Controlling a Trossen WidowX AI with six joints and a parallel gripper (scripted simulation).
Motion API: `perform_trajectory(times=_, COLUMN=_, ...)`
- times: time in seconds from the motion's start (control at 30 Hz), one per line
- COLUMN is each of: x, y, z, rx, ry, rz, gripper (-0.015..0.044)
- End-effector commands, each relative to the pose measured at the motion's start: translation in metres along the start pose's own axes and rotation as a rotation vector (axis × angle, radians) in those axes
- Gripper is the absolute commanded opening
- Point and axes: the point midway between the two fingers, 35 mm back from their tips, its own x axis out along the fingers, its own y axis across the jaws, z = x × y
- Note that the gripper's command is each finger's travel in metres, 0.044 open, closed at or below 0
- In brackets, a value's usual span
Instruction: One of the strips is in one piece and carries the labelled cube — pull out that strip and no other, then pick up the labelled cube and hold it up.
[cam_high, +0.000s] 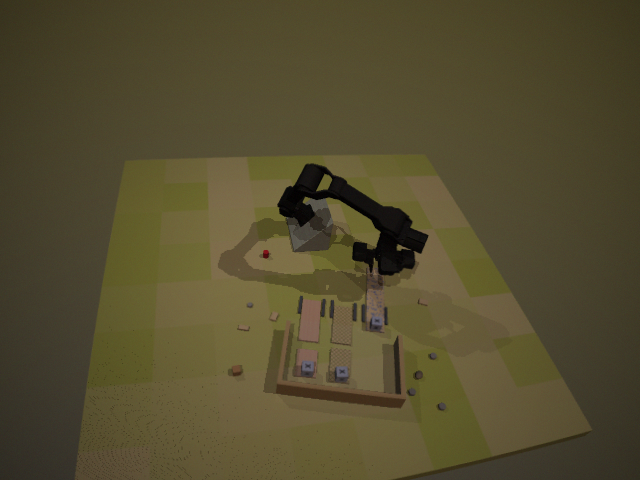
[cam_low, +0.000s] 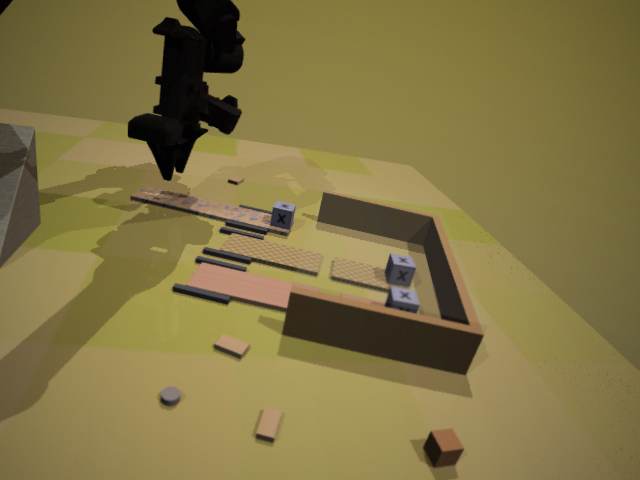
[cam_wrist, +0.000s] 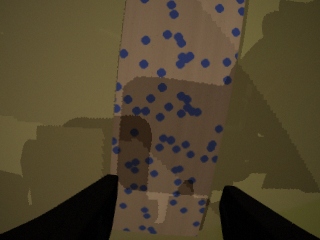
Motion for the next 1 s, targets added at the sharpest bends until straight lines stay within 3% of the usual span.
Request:
perform_trajectory(times=0.0, x=-0.002, y=0.001, z=0.016, rx=-0.003, ry=-0.009, rz=0.002, gripper=0.0315)
perform_trajectory(times=0.17, x=-0.004, y=0.0, z=0.034, rx=-0.003, ry=-0.009, rz=0.002, gripper=0.044)
perform_trajectory(times=0.97, x=-0.014, y=-0.002, z=0.108, rx=0.0, ry=-0.012, rz=0.001, gripper=0.044)
